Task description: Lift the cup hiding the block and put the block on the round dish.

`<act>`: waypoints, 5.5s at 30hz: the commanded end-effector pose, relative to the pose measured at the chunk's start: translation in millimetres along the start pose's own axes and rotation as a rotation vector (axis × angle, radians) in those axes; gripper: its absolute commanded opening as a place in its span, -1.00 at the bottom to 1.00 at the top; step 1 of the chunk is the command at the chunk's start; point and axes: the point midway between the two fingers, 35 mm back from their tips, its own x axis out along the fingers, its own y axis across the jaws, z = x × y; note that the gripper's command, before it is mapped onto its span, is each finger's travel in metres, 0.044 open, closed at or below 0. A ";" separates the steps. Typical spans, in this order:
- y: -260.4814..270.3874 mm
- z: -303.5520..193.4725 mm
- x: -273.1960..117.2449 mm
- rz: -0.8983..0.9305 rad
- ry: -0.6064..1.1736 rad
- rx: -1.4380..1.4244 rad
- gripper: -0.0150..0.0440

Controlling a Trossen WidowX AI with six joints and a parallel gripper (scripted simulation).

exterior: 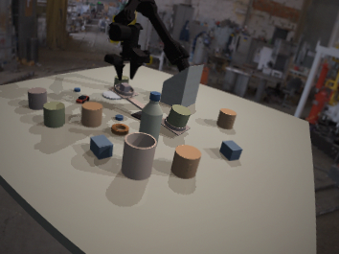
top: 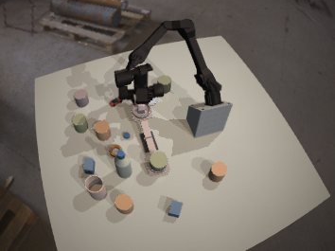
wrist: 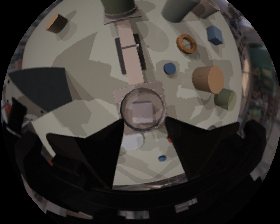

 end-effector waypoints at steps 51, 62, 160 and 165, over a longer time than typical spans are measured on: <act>-4.5 3.2 -22.6 -0.009 -0.003 0.010 -0.49; 0.6 -2.3 -52.0 0.005 -0.001 -0.007 -0.49; 42.7 -134.6 101.0 0.000 0.021 -0.003 0.75; 41.1 -132.9 72.7 0.001 0.015 -0.005 1.00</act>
